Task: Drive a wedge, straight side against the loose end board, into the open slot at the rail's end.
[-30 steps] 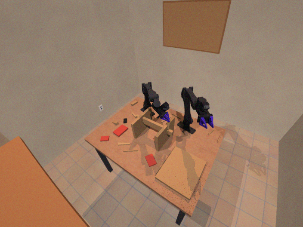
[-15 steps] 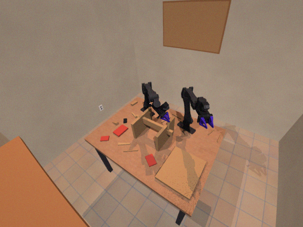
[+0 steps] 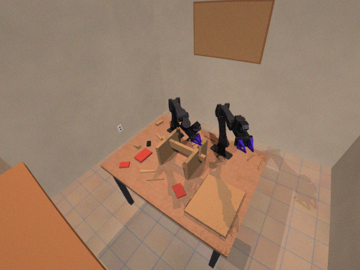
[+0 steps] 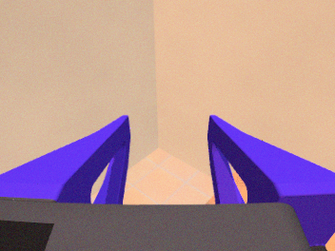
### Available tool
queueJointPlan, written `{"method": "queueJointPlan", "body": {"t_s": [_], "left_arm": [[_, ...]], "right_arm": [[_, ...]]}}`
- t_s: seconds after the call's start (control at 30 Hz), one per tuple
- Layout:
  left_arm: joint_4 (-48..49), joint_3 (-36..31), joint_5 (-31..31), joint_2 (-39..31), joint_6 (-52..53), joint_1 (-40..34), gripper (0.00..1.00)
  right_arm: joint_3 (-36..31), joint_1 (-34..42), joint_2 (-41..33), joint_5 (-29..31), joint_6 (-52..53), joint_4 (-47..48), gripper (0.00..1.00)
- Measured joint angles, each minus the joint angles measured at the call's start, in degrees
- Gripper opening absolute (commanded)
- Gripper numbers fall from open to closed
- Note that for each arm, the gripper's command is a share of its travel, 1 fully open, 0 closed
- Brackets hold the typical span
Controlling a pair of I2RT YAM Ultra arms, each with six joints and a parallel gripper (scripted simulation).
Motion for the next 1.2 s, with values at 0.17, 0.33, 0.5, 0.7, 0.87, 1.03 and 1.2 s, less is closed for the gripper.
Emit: {"method": "queueJointPlan", "body": {"t_s": [0.17, 0.33, 0.5, 0.7, 0.87, 1.03, 1.2], "left_arm": [[0.0, 0.0, 0.0, 0.0, 0.0, 0.0, 0.43], [0.0, 0.0, 0.0, 0.0, 0.0, 0.0, 0.43], [0.0, 0.0, 0.0, 0.0, 0.0, 0.0, 0.43], [0.0, 0.0, 0.0, 0.0, 0.0, 0.0, 0.43], [0.0, 0.0, 0.0, 0.0, 0.0, 0.0, 0.43], [0.0, 0.0, 0.0, 0.0, 0.0, 0.0, 0.43], [0.0, 0.0, 0.0, 0.0, 0.0, 0.0, 0.43]], "right_arm": [[-0.2, 0.0, -0.1, 0.0, 0.0, 0.2, 0.01], [-0.5, 0.0, -0.2, 0.0, 0.0, 0.4, 0.01], [-0.7, 0.0, -0.2, 0.0, 0.0, 0.7, 0.01], [-1.4, 0.0, -0.3, 0.0, 0.0, 1.0, 0.01], [-2.4, 0.0, -0.5, 0.0, 0.0, 1.6, 0.01], [-3.2, 0.0, -0.5, 0.0, 0.0, 1.9, 0.01], [-5.0, 0.0, -0.6, 0.0, 0.0, 3.4, 0.01]]}}
